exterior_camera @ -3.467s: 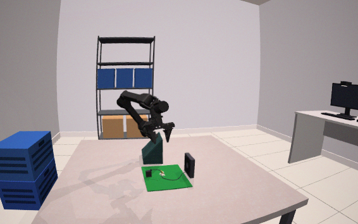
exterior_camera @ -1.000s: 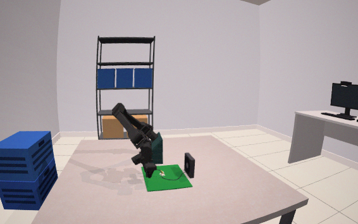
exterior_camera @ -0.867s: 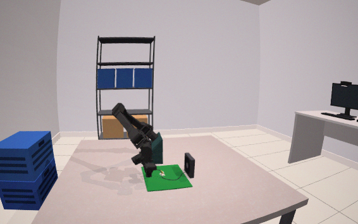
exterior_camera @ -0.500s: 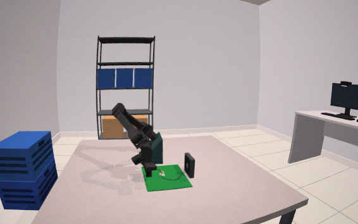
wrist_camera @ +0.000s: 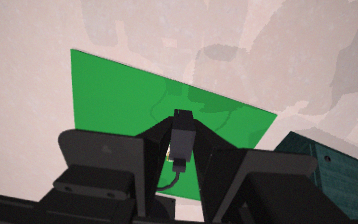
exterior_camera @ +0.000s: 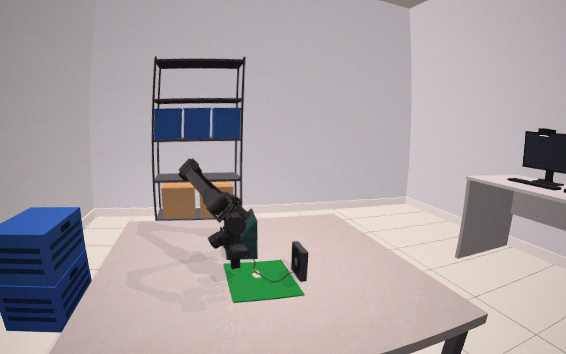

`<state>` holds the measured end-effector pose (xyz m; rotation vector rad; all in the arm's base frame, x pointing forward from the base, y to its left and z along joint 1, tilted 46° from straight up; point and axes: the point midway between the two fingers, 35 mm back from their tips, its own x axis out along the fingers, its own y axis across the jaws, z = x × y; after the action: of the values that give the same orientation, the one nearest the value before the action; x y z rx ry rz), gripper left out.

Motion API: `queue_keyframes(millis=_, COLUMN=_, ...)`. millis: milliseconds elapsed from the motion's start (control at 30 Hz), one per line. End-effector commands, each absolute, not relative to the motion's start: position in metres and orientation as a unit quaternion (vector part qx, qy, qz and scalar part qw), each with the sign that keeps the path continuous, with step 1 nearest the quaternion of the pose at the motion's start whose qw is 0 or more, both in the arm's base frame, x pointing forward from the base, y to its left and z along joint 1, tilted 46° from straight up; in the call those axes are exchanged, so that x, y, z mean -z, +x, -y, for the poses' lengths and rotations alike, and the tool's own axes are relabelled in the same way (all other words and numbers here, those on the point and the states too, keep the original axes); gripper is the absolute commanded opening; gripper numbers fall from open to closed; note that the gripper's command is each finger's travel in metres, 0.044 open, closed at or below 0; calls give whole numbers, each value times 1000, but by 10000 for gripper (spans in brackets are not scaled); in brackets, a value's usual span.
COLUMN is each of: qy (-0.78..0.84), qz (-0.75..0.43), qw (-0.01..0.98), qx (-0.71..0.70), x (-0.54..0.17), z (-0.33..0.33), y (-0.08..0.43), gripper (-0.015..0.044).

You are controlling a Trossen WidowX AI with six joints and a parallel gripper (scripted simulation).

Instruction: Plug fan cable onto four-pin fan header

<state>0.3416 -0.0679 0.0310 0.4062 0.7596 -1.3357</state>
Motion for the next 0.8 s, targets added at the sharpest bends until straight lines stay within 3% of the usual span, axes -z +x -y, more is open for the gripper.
queue_keyframes(millis=0, qy=144, qz=-374, qw=709, qx=580, x=-27, z=62, y=341, gripper=0)
queue_keyframes(millis=767, qy=-139, qz=-570, qw=710, qx=389, x=3, z=33, y=332, gripper=0)
